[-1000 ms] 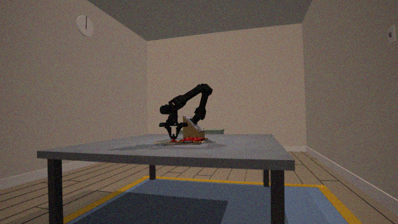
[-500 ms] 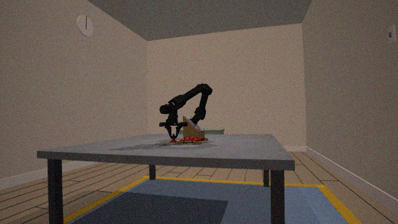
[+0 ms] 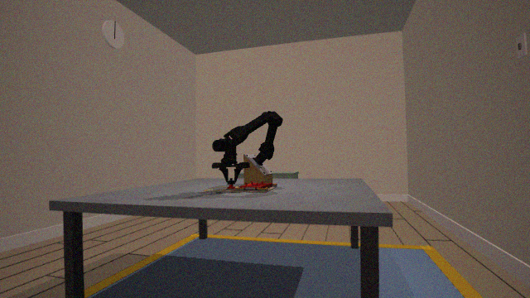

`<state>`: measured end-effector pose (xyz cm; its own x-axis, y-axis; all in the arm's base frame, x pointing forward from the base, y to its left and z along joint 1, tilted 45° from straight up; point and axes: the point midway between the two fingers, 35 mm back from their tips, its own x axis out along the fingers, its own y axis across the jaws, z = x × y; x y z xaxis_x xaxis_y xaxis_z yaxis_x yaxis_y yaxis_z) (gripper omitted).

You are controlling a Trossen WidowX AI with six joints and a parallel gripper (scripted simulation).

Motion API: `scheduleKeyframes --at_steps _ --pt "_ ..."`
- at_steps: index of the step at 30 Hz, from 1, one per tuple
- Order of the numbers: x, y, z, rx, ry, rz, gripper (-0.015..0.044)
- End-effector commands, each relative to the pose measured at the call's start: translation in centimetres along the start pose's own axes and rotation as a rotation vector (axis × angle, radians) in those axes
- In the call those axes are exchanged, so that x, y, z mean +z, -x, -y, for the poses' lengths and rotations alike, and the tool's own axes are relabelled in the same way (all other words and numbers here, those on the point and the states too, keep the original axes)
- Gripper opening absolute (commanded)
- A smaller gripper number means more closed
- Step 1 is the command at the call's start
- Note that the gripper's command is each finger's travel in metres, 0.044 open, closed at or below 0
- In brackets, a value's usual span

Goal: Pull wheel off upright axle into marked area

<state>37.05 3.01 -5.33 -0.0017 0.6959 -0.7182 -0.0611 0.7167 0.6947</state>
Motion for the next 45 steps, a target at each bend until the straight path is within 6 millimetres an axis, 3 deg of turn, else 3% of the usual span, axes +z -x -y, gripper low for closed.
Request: scheduleKeyframes --at_steps 1,45 --pt "0.1 0.7 0.1 -0.002 -0.003 0.007 0.0" --pt "0.0 2.1 0.1 -0.001 -0.006 0.009 0.0"
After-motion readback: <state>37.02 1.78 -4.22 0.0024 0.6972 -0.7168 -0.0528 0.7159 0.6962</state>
